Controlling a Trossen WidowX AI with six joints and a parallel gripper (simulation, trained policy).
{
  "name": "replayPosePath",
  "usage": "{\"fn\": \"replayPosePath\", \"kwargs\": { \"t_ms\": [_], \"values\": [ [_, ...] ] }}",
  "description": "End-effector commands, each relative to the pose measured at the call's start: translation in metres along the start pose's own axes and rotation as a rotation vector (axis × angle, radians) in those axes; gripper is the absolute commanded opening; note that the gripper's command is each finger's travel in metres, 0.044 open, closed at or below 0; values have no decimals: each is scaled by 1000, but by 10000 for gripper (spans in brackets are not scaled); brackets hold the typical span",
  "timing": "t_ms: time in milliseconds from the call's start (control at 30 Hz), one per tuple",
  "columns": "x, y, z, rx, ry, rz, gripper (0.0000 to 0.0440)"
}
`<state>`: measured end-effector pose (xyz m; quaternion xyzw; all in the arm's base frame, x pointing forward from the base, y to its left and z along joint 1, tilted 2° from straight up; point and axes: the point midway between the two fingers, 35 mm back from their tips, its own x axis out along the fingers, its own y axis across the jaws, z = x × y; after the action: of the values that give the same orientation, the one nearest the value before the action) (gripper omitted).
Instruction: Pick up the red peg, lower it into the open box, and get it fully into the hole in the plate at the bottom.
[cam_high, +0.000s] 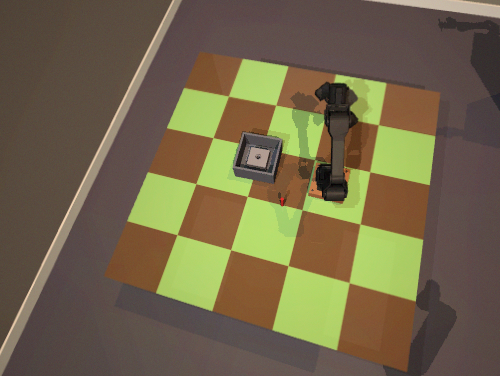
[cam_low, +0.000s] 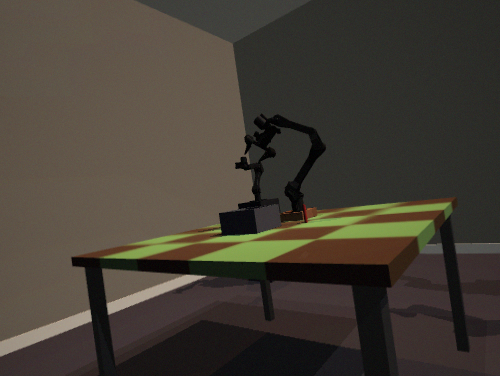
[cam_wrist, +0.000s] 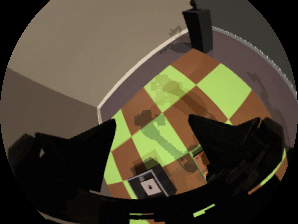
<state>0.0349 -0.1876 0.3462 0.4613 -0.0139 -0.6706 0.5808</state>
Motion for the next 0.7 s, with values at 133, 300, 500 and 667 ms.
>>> {"fn": "replayPosePath", "kwargs": {
  "t_ms": [133,300,500,667],
  "values": [
    [23,8,-45,-147,181,-31,440],
    [31,15,-81,-269,304,-41,440],
    [32,20,-125,-421,435,-46,440],
    [27,21,-161,-547,529,-47,440]
  ]
}}
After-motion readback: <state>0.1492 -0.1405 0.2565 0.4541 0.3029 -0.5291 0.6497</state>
